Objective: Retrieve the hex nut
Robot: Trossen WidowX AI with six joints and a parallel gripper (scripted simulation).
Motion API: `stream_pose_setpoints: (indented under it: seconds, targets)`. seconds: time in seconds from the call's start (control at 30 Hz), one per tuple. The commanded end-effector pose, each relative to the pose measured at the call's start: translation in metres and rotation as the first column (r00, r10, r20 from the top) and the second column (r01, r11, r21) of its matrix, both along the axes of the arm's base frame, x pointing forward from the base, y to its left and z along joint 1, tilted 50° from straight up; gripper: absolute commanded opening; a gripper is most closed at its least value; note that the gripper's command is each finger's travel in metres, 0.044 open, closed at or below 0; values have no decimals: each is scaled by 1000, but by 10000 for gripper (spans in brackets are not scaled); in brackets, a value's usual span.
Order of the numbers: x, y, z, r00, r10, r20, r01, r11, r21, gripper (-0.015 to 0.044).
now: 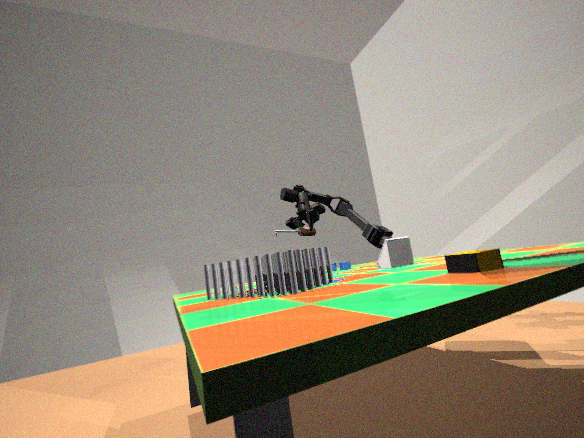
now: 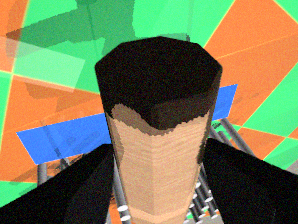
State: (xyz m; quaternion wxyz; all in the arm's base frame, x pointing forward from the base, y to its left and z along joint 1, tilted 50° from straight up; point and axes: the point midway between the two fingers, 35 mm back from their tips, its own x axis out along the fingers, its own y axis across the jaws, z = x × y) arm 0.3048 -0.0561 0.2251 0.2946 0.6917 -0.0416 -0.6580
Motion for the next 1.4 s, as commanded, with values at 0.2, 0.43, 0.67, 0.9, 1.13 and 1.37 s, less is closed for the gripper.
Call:
stream_pose_setpoints:
  seconds: [0.2, 0.43, 0.67, 0.9, 1.13, 1.37]
  targets:
    - [1, -18, -15, 1000, -19, 12, 19, 1000, 14, 0]
    - [0, -47, -39, 1000, -20, 13, 20, 1000, 17, 0]
    - [-7, -76, -63, 1000, -20, 16, 20, 1000, 15, 0]
    - [-19, -105, -86, 1000, -18, 18, 18, 1000, 8, 0]
    - [-26, -117, -98, 1000, -16, 19, 16, 1000, 1, 0]
    - [-22, -117, -99, 1000, -16, 19, 16, 1000, 2, 0]
